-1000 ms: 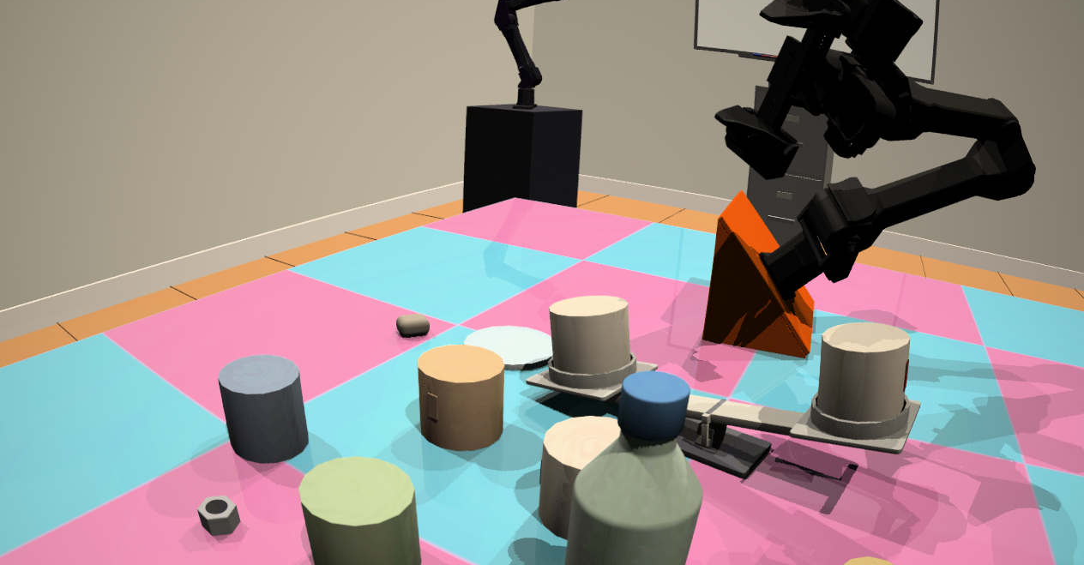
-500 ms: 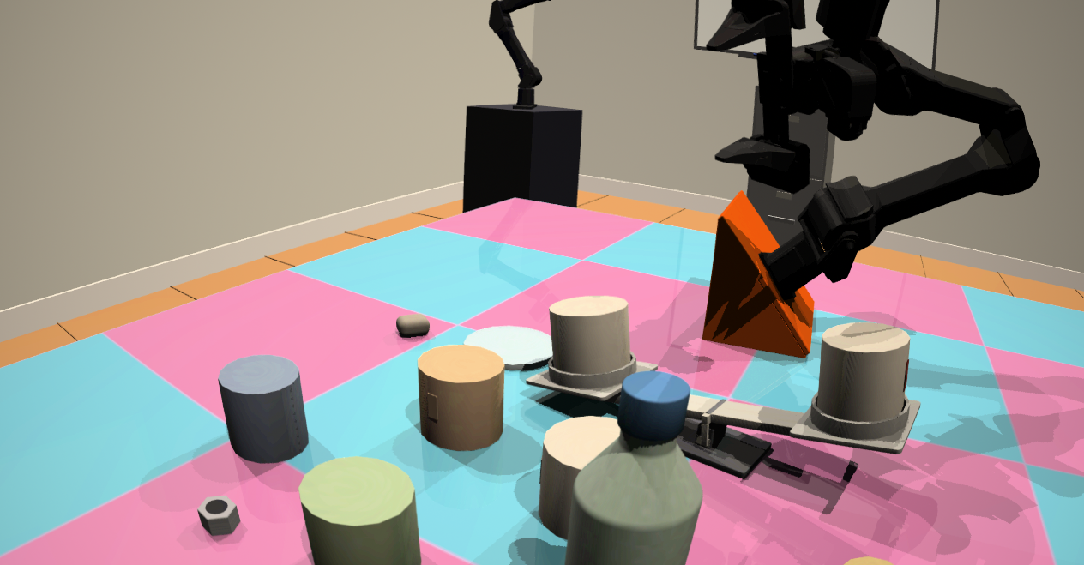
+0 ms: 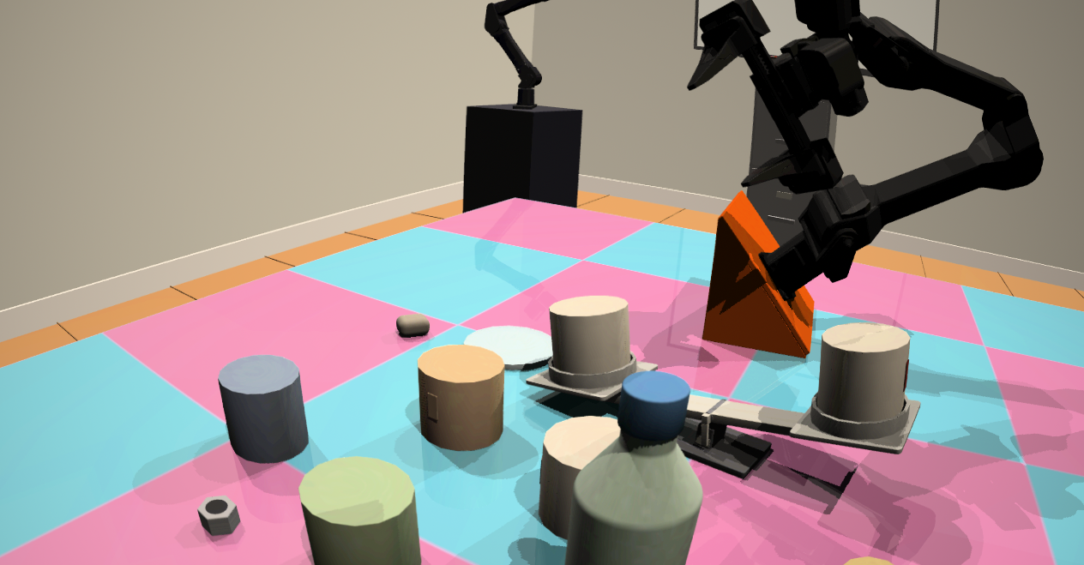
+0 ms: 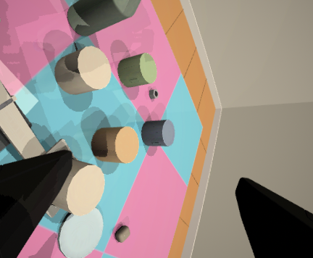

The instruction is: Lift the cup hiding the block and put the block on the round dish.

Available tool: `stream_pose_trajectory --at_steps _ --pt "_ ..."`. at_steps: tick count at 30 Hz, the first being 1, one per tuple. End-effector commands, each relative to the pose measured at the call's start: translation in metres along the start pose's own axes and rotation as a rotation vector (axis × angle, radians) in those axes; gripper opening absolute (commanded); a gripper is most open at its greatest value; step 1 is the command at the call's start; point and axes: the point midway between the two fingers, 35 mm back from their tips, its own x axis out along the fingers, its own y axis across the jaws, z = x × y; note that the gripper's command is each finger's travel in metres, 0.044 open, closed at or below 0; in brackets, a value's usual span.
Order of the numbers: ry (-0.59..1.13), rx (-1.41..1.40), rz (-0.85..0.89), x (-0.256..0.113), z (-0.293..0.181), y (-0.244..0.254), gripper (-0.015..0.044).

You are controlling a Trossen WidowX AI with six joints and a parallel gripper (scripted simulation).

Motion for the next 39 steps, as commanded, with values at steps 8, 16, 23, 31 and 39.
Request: stream_pose_trajectory --at_steps 8,16,23,31,39 --pt "0.036 0.324 0.131 -0.013 -0.005 0.015 0.044" --pt "0.067 0.576 0.225 -0.026 -0.005 0.027 0.044" --pt "0.096 0.801 0.304 -0.039 -0.002 0.037 0.044" --pt "0.123 1.013 0.375 -0.053 0.004 0.045 0.044" --pt "0.145 0.908 0.404 -0.045 0.002 0.038 0.044"
